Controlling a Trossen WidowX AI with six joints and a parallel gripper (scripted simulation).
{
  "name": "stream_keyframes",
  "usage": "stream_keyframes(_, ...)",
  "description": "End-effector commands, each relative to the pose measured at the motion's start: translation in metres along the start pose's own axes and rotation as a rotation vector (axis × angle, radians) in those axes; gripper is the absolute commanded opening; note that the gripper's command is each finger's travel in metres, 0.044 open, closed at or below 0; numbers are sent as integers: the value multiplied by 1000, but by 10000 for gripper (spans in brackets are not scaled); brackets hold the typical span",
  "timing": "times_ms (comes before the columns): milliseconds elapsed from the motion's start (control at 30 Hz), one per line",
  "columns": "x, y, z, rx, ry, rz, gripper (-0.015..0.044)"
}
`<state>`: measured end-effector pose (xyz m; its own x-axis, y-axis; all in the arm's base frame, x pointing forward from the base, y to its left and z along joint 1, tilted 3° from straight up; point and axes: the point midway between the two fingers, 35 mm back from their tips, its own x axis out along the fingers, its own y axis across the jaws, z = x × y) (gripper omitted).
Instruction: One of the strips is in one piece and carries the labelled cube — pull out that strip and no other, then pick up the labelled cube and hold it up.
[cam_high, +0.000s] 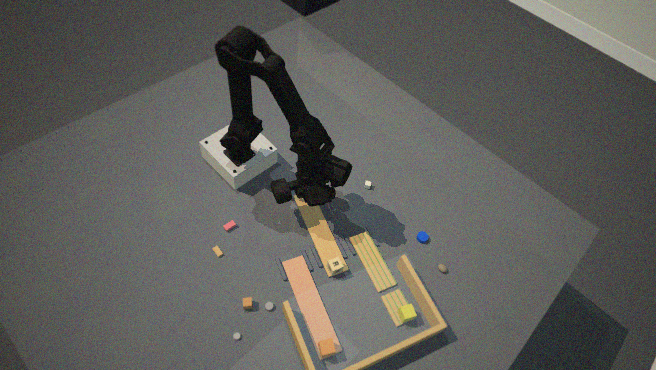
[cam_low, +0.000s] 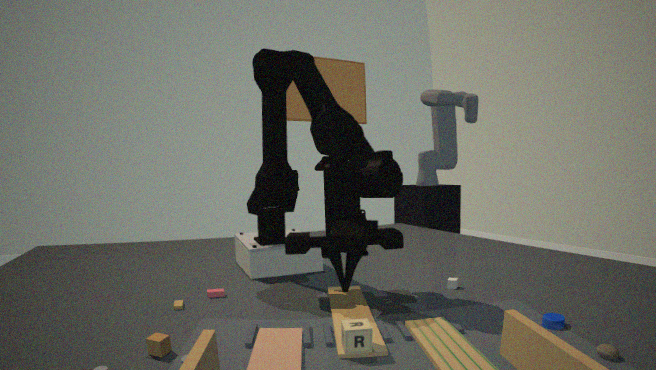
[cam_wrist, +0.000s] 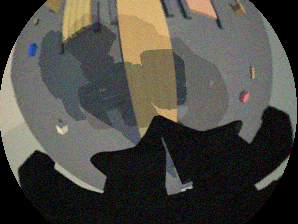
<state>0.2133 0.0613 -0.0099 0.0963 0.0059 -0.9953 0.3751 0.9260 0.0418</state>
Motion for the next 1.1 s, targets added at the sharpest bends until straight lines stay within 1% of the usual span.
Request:
stream_keyframes(0,5,-5,-8,2,25,-16,0)
stream_keyframes(433,5,-5,-8,2,25,-16,0)
stream_keyframes(467,-2,0,0,0,1,-1,0)
stream_keyframes(600,-39,1,2,2,22,-15,0)
stream_keyframes(733,-42,1,2,2,24,-15,0)
stream_keyframes(867,-40,2,22,-52,23,-15,105)
stream_keyframes(1067,-41,1,42,-57,21,-15,263)
